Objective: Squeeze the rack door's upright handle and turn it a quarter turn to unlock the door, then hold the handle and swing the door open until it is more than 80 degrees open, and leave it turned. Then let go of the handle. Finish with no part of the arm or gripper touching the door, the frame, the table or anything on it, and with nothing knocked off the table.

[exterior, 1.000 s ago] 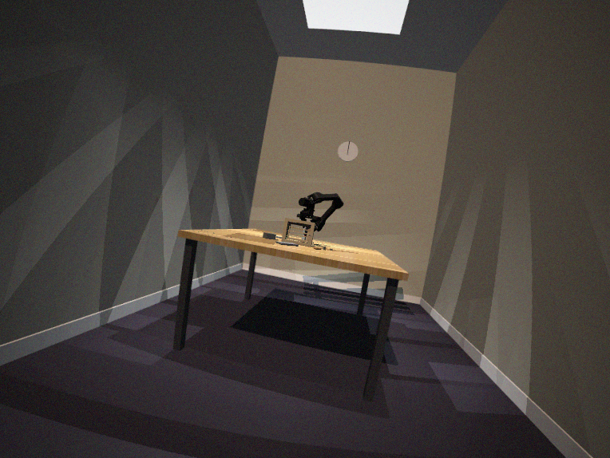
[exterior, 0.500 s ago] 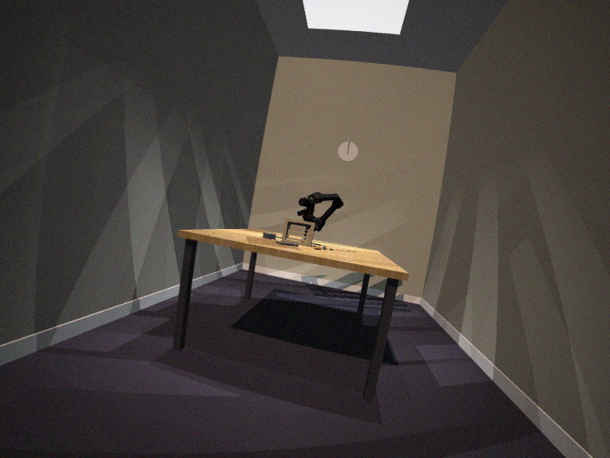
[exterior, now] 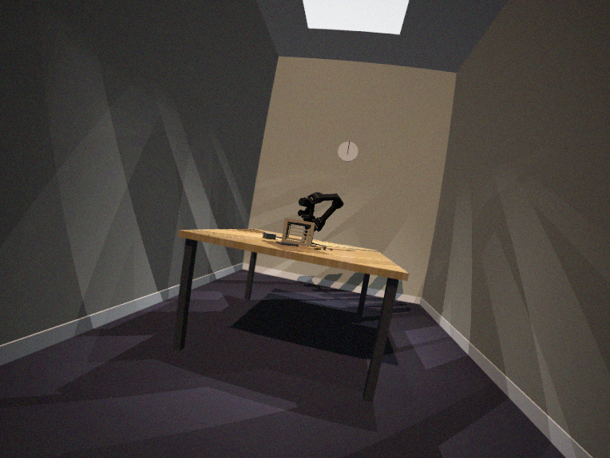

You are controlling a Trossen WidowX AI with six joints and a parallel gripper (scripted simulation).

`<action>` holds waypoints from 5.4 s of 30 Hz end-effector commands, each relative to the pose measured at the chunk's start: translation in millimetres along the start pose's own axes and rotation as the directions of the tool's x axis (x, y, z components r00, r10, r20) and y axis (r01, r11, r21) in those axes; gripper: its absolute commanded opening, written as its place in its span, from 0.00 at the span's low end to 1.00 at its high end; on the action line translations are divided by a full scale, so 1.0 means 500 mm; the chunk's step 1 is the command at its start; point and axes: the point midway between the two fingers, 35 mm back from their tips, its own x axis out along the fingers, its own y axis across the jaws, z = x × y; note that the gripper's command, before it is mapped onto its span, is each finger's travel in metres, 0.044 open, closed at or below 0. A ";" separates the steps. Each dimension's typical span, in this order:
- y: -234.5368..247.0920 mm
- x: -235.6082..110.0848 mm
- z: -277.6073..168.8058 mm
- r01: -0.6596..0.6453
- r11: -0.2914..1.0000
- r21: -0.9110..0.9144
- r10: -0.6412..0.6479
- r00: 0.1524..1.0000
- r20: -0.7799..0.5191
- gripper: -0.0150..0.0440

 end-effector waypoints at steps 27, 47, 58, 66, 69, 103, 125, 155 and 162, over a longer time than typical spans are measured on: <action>-0.006 0.000 0.004 0.000 0.997 -0.075 0.000 1.000 0.000 0.27; -0.039 -0.001 0.031 0.001 0.898 -0.439 0.000 1.000 0.001 0.27; -0.066 -0.001 0.058 0.002 0.804 -0.595 0.000 1.000 0.002 0.27; -0.085 -0.001 0.083 0.002 0.723 -0.691 -0.001 1.000 0.003 0.27; -0.092 -0.001 0.093 0.002 0.691 -0.723 -0.001 1.000 0.003 0.27; -0.136 -0.002 0.229 0.007 0.240 -0.971 0.000 1.000 0.007 0.27; -0.122 -0.004 0.331 0.010 -0.131 -0.991 0.001 1.000 0.010 0.27; -0.098 -0.005 0.384 0.012 -0.334 -0.943 0.002 1.000 0.012 0.49; -0.098 -0.006 0.384 0.012 -0.334 -0.943 0.002 1.000 0.012 0.73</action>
